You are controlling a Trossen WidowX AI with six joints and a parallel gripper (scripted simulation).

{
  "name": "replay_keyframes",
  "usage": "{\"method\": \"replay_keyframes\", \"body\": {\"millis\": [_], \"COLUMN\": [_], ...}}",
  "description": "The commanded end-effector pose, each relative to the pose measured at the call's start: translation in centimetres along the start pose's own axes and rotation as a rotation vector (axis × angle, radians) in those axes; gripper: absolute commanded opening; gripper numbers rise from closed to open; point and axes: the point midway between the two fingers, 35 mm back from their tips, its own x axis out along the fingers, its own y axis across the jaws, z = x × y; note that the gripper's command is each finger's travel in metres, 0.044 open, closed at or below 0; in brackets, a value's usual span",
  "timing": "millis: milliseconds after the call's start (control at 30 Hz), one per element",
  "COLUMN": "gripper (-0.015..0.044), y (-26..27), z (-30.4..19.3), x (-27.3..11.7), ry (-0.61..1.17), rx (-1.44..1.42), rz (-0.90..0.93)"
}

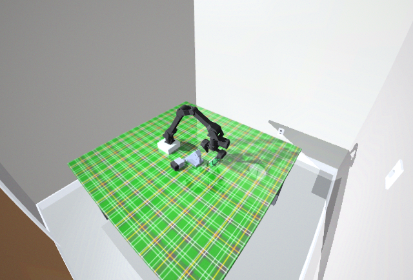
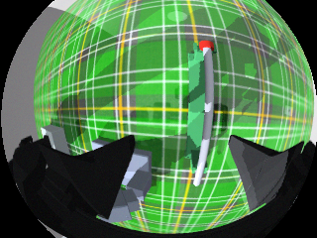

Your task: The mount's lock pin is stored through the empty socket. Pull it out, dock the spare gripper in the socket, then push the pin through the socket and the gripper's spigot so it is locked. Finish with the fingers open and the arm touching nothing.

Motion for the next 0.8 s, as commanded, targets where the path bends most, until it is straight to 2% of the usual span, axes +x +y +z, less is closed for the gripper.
{"method": "replay_keyframes", "body": {"millis": [0, 700, 767], "gripper": [0.0440, 0.0440, 0.0440], "y": [0.1, 2.1, 2.1], "z": [0.1, 0.5, 0.4], "x": [-1.1, -5.7, -5.0], "ry": [0.000, 0.010, 0.010], "rx": [0.000, 0.010, 0.011], "rz": [-0.002, 0.069, 0.072]}}
